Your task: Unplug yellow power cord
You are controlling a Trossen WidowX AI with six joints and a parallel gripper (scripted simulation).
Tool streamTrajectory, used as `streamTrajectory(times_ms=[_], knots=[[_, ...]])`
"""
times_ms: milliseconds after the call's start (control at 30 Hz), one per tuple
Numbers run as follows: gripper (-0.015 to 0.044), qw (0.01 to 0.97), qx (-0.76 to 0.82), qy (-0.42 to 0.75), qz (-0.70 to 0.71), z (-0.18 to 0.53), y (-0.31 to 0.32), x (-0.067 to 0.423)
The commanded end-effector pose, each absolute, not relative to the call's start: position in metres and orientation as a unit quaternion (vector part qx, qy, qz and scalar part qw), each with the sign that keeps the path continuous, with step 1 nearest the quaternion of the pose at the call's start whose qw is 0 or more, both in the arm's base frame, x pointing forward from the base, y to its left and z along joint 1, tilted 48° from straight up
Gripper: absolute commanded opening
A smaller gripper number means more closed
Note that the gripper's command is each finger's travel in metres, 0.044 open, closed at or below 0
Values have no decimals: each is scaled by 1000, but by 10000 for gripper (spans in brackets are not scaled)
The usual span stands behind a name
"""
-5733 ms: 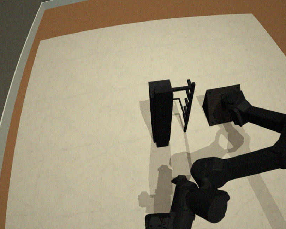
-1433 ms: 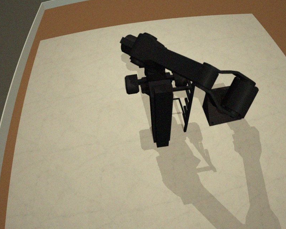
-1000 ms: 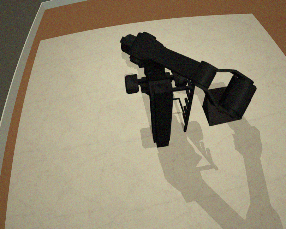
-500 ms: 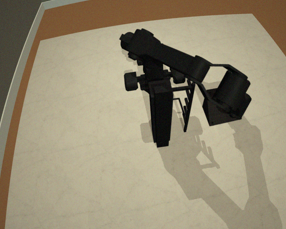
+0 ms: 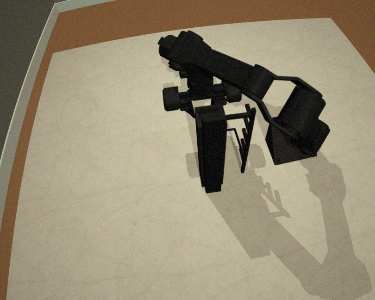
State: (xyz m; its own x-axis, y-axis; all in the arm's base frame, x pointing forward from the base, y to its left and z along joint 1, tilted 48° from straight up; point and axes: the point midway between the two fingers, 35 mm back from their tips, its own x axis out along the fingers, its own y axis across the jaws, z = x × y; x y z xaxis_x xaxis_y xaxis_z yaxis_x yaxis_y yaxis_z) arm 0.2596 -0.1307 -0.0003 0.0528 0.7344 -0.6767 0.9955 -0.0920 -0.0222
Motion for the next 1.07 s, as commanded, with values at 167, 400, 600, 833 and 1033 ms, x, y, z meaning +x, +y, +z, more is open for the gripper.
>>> streamTrajectory(times_ms=[167, 400, 600, 833, 1033], knots=[[440, 236, 688, 628, -277, -12, -148, 259], [440, 237, 688, 627, -277, -36, -180, 253], [440, 237, 688, 627, -277, -36, -180, 253], [440, 237, 688, 627, -277, -36, -180, 253], [440, 237, 688, 627, -277, -36, -180, 253]])
